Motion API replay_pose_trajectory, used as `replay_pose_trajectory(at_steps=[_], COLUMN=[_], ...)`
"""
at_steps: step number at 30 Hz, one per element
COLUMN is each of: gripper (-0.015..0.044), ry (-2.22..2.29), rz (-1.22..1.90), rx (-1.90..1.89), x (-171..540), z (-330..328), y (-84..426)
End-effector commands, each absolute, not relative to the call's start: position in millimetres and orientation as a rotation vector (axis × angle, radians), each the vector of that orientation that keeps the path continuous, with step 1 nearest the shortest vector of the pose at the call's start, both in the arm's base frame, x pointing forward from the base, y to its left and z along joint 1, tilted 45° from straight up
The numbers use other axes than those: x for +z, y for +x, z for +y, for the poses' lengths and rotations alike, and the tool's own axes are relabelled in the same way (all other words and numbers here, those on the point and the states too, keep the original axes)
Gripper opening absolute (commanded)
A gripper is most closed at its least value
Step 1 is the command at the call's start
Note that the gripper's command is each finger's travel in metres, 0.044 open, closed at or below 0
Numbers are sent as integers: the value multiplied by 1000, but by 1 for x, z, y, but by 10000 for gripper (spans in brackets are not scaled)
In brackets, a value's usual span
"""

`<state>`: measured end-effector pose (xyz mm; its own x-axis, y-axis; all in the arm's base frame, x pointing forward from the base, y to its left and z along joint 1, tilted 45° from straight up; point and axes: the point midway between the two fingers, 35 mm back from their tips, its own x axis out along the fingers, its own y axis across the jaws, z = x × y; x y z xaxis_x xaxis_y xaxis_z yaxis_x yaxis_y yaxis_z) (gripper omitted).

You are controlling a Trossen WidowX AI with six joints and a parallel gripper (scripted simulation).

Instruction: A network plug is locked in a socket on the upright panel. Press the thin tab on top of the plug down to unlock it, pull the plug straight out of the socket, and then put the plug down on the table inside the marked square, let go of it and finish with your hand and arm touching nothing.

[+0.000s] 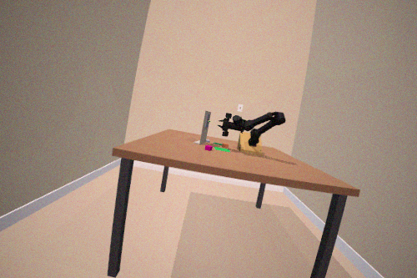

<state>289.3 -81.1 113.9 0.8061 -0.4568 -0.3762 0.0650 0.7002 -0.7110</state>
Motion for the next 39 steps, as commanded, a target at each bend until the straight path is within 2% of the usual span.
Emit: replay_pose_trajectory(at_steps=[1,39], gripper=[156,156], ry=[-748,-748], rz=[562,560], rx=[-309,-309], x=[114,107], z=[-84,-97], y=[300,339])
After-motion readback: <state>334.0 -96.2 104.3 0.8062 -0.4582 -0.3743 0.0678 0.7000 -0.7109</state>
